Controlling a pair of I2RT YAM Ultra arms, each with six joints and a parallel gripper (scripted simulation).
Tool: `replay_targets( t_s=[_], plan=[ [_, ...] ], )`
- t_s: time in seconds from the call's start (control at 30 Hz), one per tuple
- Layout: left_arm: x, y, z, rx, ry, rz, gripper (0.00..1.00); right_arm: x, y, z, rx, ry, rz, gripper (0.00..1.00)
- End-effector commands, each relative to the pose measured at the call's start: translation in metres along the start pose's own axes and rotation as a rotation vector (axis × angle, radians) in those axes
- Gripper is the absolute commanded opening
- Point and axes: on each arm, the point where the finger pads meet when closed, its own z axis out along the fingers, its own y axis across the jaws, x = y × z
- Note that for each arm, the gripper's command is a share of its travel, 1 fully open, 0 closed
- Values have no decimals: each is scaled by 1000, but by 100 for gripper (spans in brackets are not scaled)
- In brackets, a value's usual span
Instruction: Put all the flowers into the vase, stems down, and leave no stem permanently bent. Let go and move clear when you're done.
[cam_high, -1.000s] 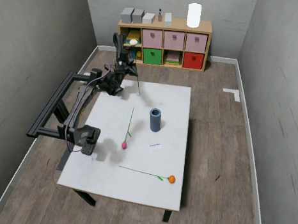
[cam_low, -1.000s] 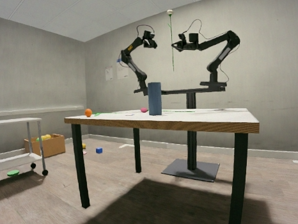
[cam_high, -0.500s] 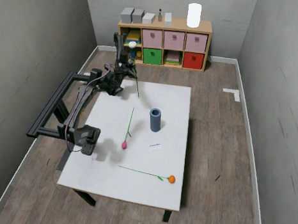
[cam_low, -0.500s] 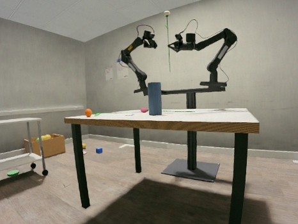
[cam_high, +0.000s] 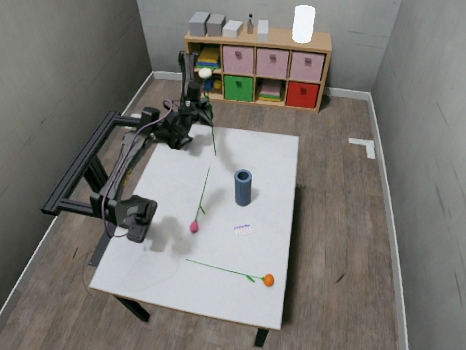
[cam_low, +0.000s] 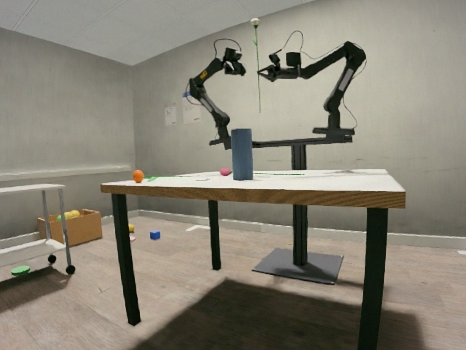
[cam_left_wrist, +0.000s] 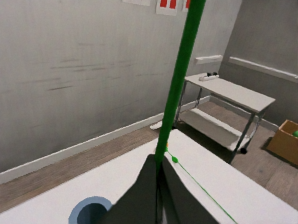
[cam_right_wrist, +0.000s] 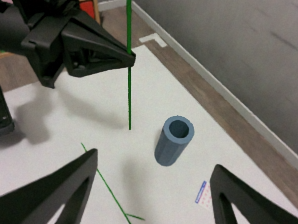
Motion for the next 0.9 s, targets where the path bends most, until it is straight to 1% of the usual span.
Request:
replay_targets(
  t_s=[0.0, 0.7, 0.73, 0.77, 0.87],
  plan=[
    [-26, -11, 6, 40, -65, -33, 0, -7, -1, -6, -2, -33, 20, 70],
    [-27, -31, 26, 98, -65, -31, 0, -7, -1, -6, -2, -33, 20, 70],
    [-31, -31, 26, 99, -74, -35, 0, -7, -1, -6, -2, -33, 20, 70],
    [-27, -34, 29, 105, -63, -30, 0, -7, -1, -6, -2, -33, 20, 70],
    [-28, -37, 30, 115, -66, -31, 0, -7, -1, -6, -2, -33, 20, 70]
  ],
)
